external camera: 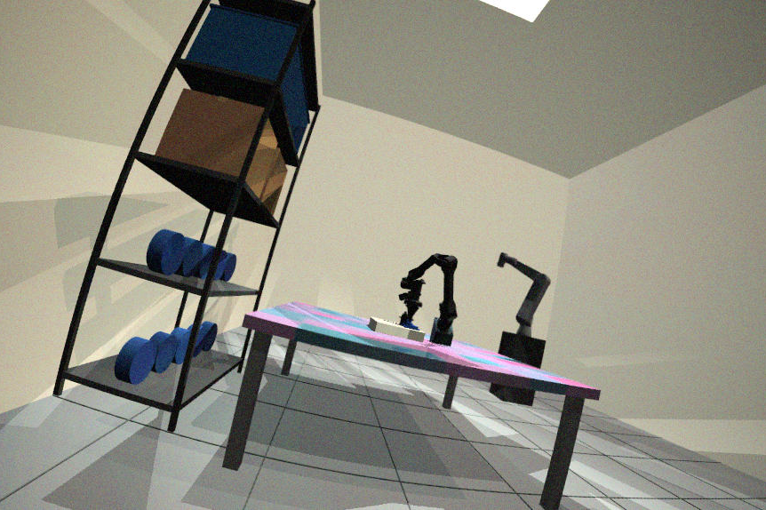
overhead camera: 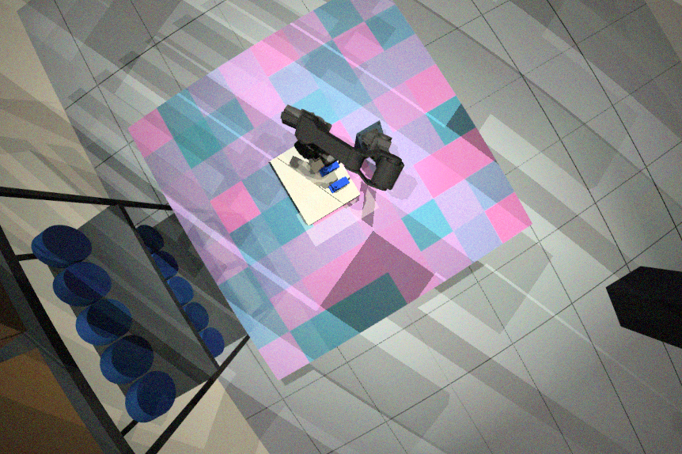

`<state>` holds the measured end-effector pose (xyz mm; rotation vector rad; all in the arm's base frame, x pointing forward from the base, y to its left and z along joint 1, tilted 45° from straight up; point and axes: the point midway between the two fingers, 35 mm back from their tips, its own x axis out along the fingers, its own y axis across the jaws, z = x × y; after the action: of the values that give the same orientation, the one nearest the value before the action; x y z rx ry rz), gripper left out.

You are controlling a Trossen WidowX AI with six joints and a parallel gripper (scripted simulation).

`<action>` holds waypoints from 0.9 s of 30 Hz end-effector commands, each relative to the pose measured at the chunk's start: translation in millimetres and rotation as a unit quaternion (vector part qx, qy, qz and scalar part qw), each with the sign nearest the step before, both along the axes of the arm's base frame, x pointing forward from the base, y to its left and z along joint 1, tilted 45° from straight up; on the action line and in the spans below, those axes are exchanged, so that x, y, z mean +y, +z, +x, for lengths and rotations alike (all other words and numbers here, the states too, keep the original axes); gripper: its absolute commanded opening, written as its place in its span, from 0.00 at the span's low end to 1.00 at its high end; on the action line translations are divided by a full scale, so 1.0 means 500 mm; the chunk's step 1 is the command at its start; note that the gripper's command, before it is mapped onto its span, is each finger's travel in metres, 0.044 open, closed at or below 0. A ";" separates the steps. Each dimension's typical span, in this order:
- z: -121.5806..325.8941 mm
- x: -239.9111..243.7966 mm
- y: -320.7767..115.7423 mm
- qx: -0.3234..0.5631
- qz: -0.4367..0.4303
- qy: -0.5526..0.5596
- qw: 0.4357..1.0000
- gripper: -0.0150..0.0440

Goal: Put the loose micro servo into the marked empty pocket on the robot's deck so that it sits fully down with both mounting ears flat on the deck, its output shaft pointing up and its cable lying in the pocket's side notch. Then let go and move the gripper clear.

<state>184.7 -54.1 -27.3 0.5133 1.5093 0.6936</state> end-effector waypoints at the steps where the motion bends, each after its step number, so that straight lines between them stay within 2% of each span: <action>1: 0.001 0.006 -0.004 0.000 0.002 -0.004 1.000 0.25; 27: -0.002 0.041 -0.039 0.000 0.003 -0.004 1.000 0.25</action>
<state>183.1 -36.2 -45.3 0.5125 1.5095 0.6947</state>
